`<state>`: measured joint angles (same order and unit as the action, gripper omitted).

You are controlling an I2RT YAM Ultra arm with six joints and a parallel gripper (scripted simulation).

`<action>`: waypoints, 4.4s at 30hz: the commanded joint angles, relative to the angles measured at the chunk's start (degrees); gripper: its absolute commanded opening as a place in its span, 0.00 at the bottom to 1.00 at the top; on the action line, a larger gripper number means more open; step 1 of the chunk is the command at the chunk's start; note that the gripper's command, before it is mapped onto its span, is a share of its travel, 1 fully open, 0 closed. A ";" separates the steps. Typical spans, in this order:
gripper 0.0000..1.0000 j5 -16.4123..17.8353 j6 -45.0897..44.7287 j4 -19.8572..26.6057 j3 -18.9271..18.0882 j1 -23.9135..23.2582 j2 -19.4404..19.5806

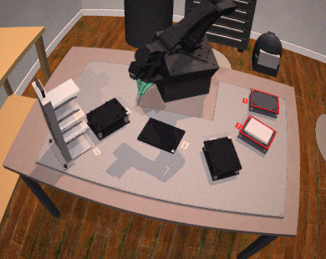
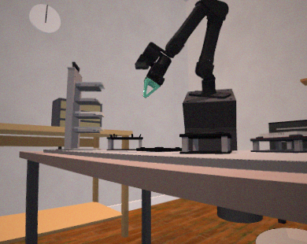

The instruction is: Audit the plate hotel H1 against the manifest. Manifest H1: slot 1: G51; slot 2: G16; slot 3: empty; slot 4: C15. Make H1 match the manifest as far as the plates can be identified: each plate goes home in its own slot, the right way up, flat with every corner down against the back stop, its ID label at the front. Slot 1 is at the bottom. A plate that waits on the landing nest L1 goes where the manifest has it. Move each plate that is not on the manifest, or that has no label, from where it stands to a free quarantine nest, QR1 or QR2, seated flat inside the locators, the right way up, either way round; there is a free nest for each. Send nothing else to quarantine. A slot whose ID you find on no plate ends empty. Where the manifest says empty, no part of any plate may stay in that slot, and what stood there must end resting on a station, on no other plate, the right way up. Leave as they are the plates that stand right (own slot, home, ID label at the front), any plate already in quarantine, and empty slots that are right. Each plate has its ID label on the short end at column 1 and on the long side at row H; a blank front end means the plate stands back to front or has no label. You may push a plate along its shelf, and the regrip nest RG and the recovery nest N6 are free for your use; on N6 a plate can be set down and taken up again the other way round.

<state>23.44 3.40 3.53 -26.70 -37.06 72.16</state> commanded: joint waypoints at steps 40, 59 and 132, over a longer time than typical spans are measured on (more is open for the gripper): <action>0.00 -2.31 12.88 -32.18 8.34 -7.26 7.90; 0.00 7.55 5.13 -36.51 3.83 -19.33 20.15; 1.00 21.23 -10.22 3.69 -16.17 -37.53 9.42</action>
<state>44.38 -6.74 7.42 -42.35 -74.13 81.91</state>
